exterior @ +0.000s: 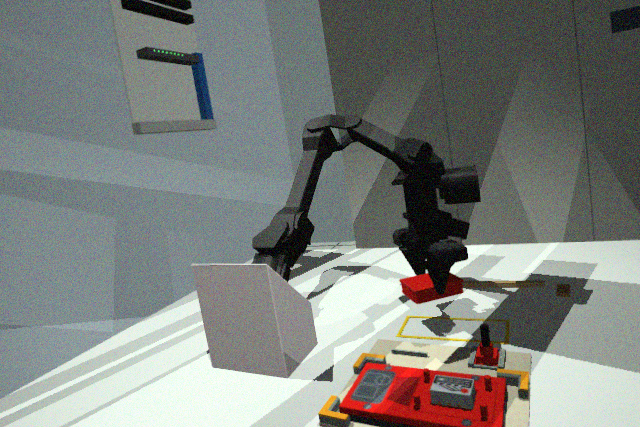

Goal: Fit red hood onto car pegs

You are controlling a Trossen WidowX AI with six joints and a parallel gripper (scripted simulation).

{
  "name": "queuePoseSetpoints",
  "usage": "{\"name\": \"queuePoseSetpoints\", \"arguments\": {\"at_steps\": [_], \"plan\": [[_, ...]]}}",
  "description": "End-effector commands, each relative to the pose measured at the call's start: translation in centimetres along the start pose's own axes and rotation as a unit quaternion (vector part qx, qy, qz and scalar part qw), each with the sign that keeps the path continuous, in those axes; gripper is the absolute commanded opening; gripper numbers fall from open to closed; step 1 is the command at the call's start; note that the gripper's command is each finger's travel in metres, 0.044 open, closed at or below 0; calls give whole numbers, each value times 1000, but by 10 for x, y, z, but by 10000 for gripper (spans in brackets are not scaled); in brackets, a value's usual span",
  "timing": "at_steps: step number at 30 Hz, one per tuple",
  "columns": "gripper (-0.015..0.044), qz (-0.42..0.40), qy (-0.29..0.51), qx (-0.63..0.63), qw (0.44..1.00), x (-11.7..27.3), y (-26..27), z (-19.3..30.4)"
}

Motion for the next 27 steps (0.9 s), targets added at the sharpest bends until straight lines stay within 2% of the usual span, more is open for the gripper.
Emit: {"name": "queuePoseSetpoints", "arguments": {"at_steps": [1,13,27], "plan": [[0,0,-3,3,1000,11,0,-1],[0,0,-2,2,1000,34,0,-1],[0,8,1,-39,999,34,-25,3]]}}
Point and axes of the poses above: the point midway between the two fingers, 35 mm back from their tips, its own x axis back along the fingers, its own y axis across the jaws, z = x × y, the point moved 9 cm from there along x, back along the fingers, and after that the axes turned 7 degrees about x, right-handed, at the moved point
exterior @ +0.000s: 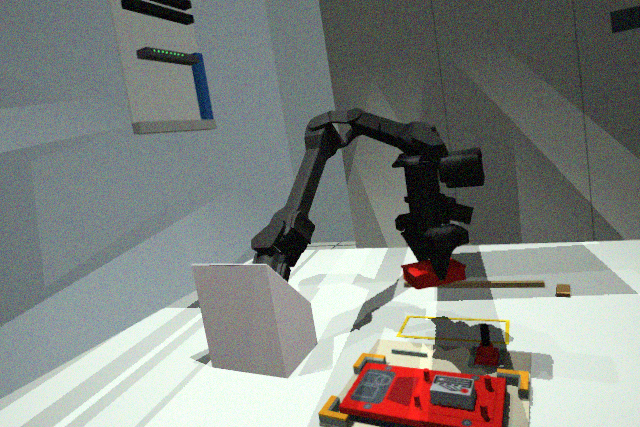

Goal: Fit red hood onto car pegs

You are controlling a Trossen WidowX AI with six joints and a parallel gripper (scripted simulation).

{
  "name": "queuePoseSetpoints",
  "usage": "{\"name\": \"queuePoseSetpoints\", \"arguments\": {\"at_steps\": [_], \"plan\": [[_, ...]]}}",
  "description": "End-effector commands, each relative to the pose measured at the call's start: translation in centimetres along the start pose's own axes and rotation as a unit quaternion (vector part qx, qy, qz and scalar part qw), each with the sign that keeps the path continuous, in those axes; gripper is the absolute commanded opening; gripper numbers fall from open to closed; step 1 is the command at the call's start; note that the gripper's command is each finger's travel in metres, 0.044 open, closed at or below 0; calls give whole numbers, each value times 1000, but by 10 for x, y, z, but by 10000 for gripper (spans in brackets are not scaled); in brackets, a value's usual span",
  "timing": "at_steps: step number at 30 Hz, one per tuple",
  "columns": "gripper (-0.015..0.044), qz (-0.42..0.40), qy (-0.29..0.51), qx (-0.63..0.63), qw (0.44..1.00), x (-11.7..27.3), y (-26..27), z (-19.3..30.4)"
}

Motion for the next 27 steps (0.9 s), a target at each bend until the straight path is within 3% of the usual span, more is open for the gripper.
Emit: {"name": "queuePoseSetpoints", "arguments": {"at_steps": [1,27], "plan": [[0,6,-1,-18,1000,2,-12,1],[0,15,1,-132,991,8,-91,22]]}}
Point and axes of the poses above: the point midway between the two fingers, 35 mm back from their tips, its own x axis back along the fingers, its own y axis across the jaws, z = x × y, the point moved 9 cm from there along x, back along the fingers, and after that the axes turned 7 degrees about x, right-handed, at the moved point
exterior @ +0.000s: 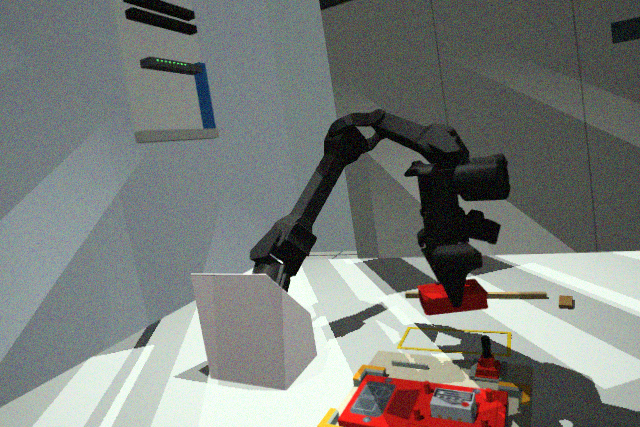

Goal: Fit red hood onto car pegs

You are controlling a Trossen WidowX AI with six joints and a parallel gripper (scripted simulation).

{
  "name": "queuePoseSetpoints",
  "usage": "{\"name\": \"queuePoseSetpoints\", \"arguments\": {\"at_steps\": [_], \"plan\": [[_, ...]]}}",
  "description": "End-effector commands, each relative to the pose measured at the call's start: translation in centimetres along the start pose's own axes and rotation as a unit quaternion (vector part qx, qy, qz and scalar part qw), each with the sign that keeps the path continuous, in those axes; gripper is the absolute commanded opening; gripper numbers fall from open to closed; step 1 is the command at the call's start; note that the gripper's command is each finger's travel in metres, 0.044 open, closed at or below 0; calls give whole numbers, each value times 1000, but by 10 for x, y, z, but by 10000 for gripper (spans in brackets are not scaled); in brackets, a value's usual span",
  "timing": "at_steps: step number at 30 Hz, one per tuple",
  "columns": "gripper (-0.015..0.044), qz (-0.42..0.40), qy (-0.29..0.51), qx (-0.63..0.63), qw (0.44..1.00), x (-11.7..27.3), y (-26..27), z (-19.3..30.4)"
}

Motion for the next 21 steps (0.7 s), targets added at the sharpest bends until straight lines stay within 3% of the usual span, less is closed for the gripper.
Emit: {"name": "queuePoseSetpoints", "arguments": {"at_steps": [1,21], "plan": [[0,3,0,-18,1000,1,-12,2],[0,1,1,-101,995,1,-76,20]]}}
Point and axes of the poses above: the point midway between the two fingers, 35 mm back from their tips, its own x axis back along the fingers, its own y axis across the jaws, z = x × y, the point moved 9 cm from there along x, back along the fingers, and after that the axes turned 7 degrees about x, right-handed, at the moved point
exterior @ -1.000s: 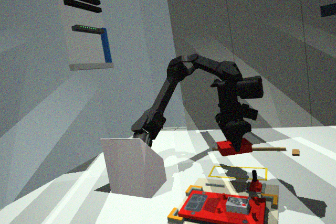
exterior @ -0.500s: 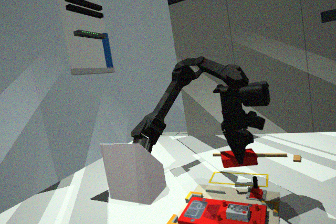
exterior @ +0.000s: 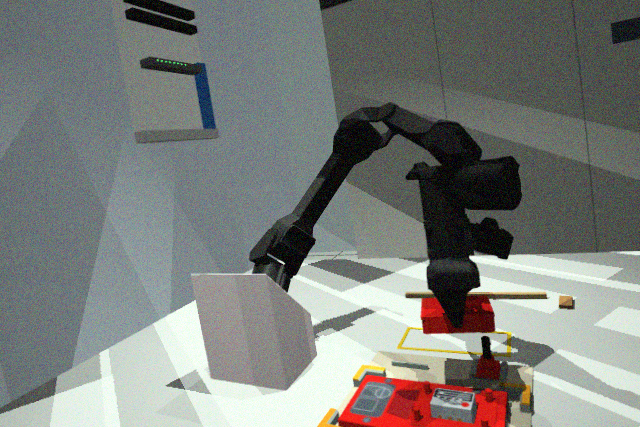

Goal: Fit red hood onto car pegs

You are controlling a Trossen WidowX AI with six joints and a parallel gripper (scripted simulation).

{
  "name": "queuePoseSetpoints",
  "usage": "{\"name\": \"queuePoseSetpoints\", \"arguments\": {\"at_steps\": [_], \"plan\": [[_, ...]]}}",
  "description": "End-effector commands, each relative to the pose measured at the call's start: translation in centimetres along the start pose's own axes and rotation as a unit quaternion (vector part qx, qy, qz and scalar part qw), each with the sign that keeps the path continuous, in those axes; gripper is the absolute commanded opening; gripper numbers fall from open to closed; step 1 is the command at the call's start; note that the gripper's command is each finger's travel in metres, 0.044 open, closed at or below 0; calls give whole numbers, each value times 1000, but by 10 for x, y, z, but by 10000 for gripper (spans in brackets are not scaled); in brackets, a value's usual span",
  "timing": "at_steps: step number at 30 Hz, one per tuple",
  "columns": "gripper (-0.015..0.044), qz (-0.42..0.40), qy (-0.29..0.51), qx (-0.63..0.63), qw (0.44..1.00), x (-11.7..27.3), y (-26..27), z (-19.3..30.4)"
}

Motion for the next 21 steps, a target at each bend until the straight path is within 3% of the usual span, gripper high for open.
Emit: {"name": "queuePoseSetpoints", "arguments": {"at_steps": [1,21], "plan": [[0,1,0,-18,1000,1,-12,2],[0,-7,-1,-99,995,-4,-78,25]]}}
Point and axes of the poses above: the point midway between the two fingers, 35 mm back from their tips, its own x axis back along the fingers, its own y axis across the jaws, z = x × y, the point moved 9 cm from there along x, back along the fingers, and after that the axes turned 7 degrees about x, right-handed, at the moved point
